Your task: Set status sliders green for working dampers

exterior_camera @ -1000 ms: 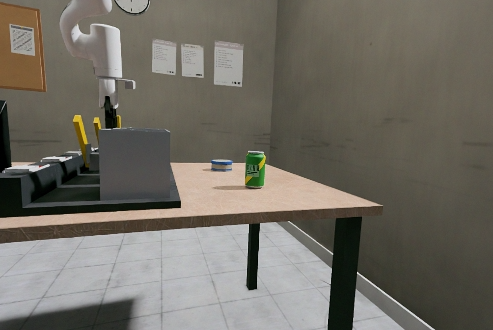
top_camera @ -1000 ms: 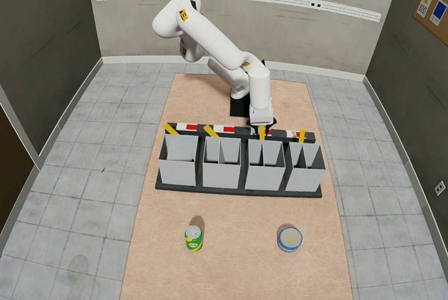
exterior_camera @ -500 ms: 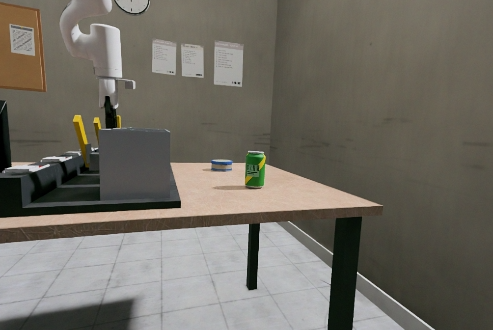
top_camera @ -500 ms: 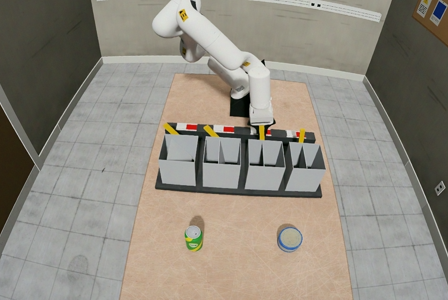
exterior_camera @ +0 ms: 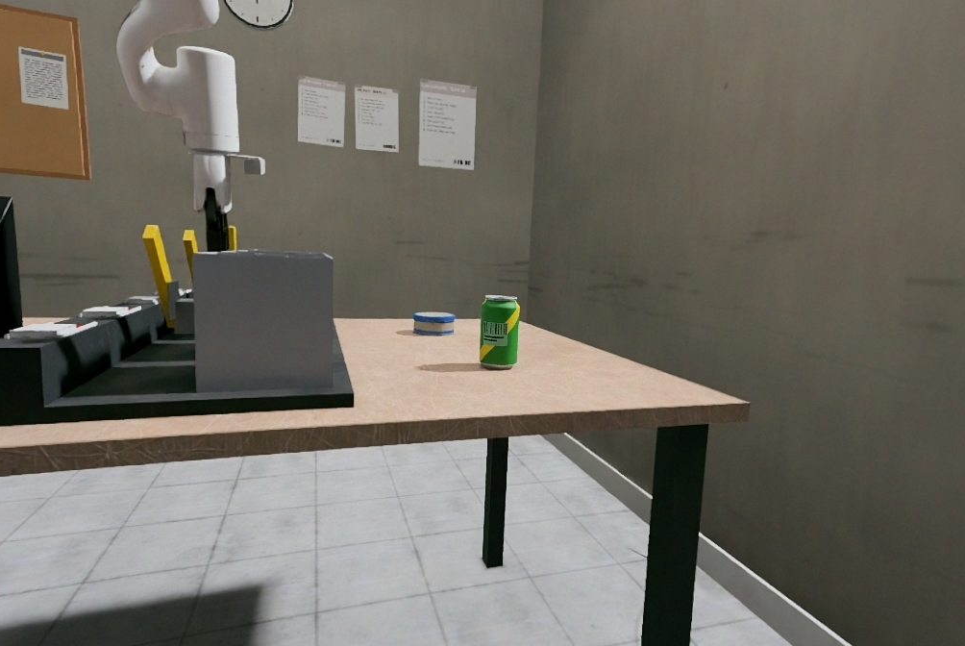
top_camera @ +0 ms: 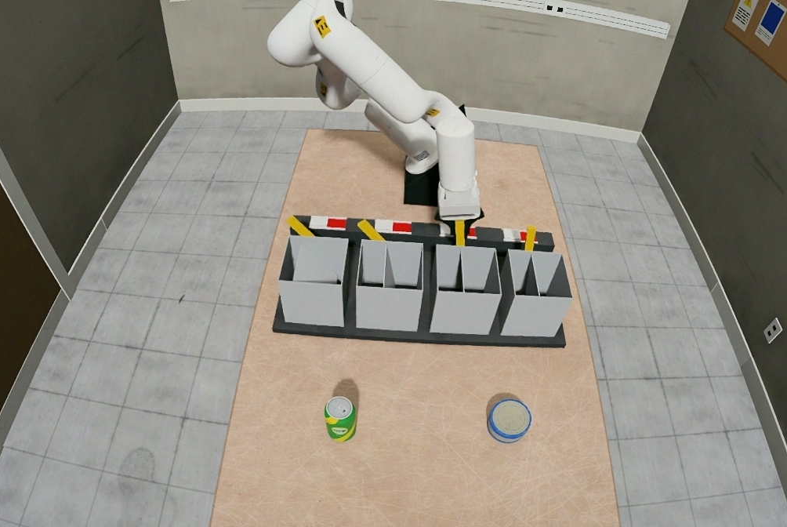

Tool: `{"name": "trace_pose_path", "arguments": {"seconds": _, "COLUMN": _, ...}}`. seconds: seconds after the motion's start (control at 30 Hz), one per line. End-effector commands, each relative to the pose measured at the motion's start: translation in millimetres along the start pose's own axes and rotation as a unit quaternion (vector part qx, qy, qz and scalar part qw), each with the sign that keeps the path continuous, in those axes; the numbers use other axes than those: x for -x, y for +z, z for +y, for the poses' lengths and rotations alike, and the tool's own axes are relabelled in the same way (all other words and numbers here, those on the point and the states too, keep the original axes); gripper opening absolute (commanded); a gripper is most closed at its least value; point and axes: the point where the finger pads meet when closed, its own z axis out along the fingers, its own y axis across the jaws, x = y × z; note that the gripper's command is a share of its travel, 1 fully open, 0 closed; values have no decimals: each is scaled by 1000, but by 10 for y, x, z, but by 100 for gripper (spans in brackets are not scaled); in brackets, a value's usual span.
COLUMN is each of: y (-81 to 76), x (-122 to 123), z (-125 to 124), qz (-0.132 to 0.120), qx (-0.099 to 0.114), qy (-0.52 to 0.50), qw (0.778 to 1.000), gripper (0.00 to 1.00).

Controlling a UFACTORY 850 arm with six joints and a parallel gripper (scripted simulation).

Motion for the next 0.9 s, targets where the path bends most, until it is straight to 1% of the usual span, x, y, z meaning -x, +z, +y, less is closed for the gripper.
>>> {"name": "trace_pose_path", "arguments": {"seconds": 0.0, "y": -7, "x": -7, "z": -4, "qz": 1, "qx": 0, "qy": 0, "qw": 1000, "gripper": 19}}
{"name": "trace_pose_path", "arguments": {"seconds": 0.47, "y": -7, "x": -7, "z": -1, "qz": 1, "qx": -2, "qy": 0, "qw": 1000, "gripper": 19}}
{"name": "trace_pose_path", "arguments": {"seconds": 0.87, "y": -6, "x": -7, "z": 22, "qz": 1, "qx": -13, "qy": 0, "qw": 1000, "gripper": 19}}
